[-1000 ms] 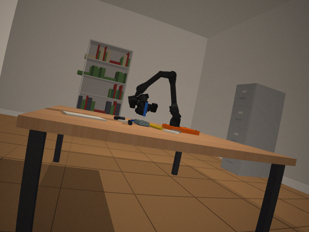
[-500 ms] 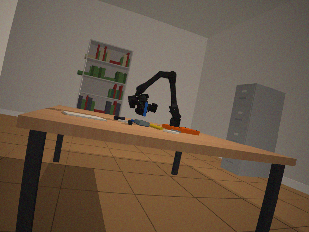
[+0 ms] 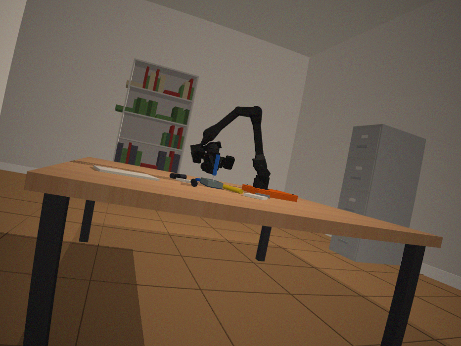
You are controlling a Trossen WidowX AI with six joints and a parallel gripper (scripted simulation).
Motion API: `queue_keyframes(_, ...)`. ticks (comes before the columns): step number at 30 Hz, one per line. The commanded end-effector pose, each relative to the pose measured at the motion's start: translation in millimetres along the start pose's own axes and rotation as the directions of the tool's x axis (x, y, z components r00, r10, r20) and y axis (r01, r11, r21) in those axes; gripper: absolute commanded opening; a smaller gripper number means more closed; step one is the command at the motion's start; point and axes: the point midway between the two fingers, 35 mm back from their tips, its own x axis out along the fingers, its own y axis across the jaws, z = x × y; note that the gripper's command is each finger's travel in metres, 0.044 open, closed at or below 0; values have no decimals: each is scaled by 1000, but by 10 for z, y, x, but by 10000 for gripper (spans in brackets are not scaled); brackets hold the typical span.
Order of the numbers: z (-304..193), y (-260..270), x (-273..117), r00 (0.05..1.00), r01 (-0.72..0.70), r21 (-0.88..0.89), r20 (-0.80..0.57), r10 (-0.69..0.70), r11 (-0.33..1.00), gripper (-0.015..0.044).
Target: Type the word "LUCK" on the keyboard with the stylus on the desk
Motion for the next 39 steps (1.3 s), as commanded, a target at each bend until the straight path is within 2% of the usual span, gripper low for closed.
queue_keyframes(1,23,3,22,1000,-3,6,-6,3,1000,81)
queue_keyframes(26,90,2,61,1000,-3,6,-6,3,1000,81)
queue_keyframes(39,-256,5,-142,1000,-3,6,-6,3,1000,81)
